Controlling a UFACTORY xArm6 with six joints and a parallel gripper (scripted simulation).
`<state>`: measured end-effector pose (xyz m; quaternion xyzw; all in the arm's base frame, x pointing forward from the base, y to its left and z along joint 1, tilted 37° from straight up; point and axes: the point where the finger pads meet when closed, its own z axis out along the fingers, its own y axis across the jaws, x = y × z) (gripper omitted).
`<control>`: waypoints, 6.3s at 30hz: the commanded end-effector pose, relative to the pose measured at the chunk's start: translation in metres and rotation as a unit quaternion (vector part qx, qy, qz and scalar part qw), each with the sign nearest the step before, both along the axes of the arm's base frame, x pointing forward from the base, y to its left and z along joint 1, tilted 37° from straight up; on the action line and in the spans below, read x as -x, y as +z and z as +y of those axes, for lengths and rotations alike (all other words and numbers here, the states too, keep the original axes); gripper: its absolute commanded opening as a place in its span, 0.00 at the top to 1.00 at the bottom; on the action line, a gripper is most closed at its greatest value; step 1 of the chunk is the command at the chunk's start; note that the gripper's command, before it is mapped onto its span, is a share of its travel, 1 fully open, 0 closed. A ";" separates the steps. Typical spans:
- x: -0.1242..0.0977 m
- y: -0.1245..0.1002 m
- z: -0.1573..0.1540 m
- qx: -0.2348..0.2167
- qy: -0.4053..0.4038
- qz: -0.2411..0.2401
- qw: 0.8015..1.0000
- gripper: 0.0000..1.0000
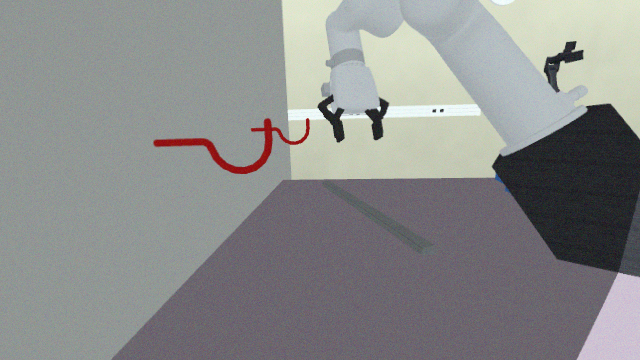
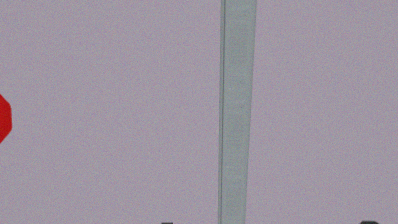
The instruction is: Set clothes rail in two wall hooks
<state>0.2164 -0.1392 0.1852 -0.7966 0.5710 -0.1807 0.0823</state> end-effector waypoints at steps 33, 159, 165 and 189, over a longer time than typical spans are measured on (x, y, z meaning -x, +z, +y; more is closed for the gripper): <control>-0.003 -0.008 -0.009 0.001 0.000 -0.001 1.000 0.00; -0.057 -0.103 -0.055 0.000 0.000 -0.001 1.000 0.00; -0.059 -0.106 -0.056 0.000 0.000 -0.001 1.000 0.00; -0.064 -0.115 -0.061 0.000 0.000 -0.001 1.000 0.00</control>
